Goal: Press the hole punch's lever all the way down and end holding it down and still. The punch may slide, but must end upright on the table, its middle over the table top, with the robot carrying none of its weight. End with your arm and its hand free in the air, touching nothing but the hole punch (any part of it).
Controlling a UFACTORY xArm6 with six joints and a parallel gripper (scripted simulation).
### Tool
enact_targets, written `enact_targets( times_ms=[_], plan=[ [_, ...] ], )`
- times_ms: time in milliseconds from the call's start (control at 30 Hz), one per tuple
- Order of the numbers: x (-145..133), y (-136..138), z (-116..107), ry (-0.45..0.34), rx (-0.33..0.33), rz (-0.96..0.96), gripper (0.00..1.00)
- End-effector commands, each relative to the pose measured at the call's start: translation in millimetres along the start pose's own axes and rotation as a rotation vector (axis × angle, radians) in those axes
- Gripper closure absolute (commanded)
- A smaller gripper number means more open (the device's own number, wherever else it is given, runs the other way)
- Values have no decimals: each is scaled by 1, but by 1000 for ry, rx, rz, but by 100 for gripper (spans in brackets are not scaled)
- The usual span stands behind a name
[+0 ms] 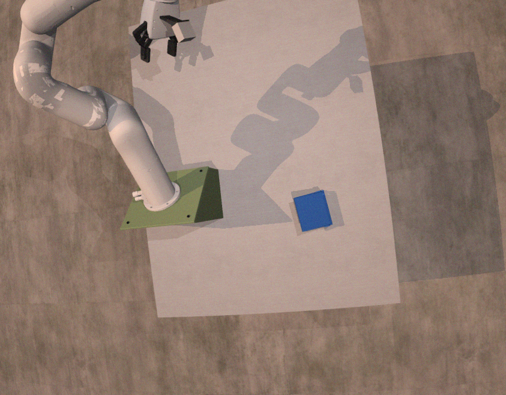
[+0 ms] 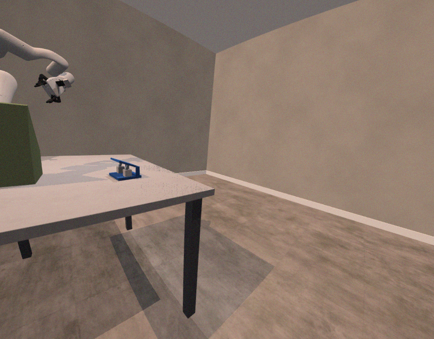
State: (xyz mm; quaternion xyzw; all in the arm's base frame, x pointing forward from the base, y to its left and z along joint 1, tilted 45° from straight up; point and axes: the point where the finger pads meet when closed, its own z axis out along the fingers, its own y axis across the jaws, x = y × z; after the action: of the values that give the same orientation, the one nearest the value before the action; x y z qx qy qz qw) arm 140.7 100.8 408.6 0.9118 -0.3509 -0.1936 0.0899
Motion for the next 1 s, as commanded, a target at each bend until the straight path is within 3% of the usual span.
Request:
enact_targets(
  times_ms=[0, 633, 967],
  plan=[
    [0, 0, -1, 1, 2, 0, 0],
    [2, -4, -1, -6, 5, 9, 0],
    [60, -90, 7, -196, 75, 261, 0]
  ],
)
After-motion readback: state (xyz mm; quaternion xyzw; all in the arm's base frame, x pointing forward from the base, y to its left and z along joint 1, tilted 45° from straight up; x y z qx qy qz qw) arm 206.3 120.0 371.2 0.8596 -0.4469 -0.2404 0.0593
